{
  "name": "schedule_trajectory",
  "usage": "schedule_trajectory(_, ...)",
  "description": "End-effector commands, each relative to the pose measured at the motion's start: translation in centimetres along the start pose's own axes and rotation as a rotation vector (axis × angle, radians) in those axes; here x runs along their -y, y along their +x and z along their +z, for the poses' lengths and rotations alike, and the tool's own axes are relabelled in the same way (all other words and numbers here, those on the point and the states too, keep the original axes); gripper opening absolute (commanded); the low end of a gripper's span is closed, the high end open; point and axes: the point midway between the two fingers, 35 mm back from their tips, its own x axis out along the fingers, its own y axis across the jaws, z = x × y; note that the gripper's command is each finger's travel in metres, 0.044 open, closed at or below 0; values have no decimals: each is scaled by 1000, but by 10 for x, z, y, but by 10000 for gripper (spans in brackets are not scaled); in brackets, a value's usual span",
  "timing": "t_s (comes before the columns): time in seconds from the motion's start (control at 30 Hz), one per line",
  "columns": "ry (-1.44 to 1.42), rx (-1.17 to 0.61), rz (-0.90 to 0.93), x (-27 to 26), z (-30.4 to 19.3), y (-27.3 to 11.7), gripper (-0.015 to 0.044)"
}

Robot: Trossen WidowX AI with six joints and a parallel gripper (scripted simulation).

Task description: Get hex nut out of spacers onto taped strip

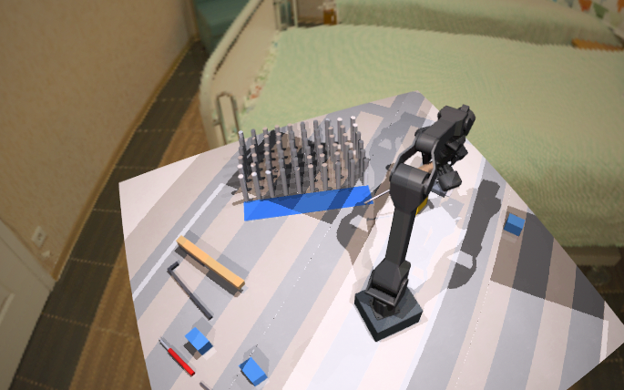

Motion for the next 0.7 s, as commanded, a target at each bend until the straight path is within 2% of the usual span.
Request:
schedule_trajectory(0.0,-145,4,-18,-10,-14,4,0)
schedule_trajectory(0.67,-731,-25,-77,-48,-82,24,0)
